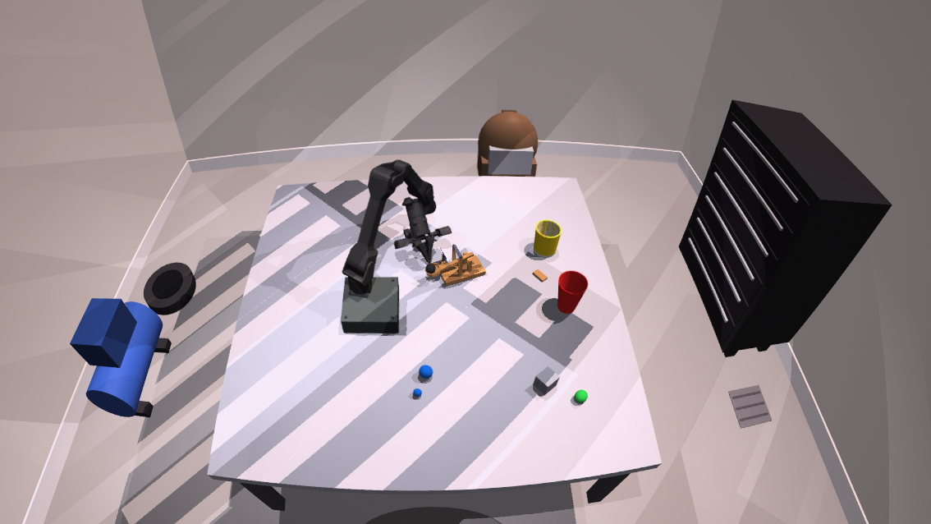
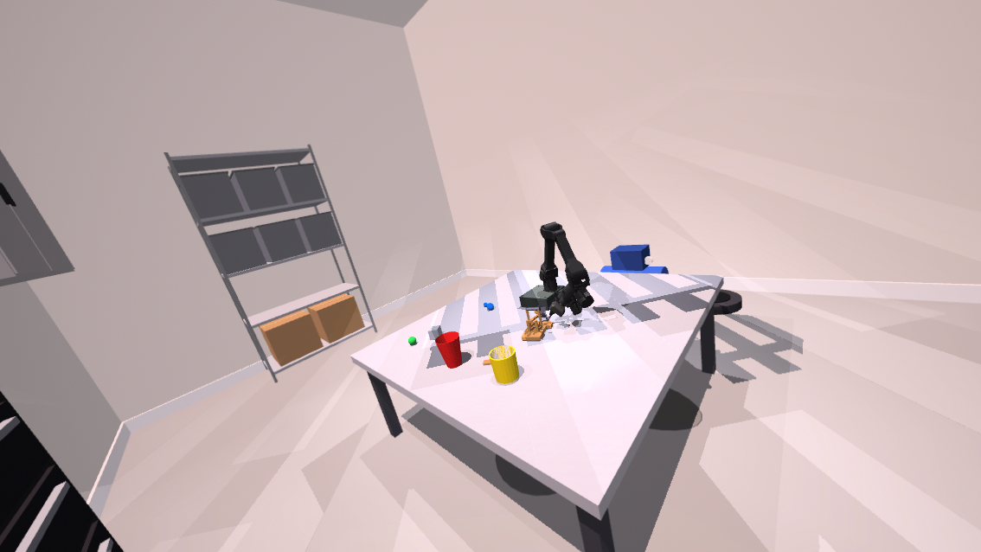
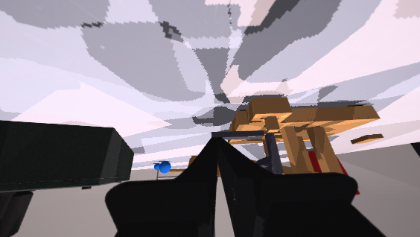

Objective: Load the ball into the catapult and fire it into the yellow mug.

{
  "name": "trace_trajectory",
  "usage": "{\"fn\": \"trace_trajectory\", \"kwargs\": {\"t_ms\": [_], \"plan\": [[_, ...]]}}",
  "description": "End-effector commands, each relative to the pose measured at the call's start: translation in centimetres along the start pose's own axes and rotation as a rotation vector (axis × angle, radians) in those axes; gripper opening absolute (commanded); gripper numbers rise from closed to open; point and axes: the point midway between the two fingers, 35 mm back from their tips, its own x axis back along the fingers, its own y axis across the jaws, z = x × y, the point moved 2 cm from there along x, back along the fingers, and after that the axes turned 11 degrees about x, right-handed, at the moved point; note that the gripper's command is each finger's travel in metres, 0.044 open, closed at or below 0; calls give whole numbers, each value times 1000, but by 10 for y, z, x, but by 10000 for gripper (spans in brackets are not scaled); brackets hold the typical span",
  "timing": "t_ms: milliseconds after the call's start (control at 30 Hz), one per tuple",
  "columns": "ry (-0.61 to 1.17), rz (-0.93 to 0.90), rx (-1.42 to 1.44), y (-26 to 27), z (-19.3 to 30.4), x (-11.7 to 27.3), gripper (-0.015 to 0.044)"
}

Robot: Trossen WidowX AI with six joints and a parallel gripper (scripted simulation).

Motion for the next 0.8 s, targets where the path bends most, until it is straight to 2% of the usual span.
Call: {"fn": "trace_trajectory", "kwargs": {"t_ms": [0, 167, 367, 433, 567, 667, 767], "plan": [[9, -8, 8, 2, -4, -6, 0], [9, -9, 8, 1, -16, -21, 0], [9, -8, 9, 0, -16, -18, 0], [6, 1, 20, -3, -11, 2, 0], [-1, 25, 54, -2, 9, 71, 0], [-4, 35, 69, 3, 21, 99, 0], [-4, 39, 75, 6, 26, 110, 0]]}}
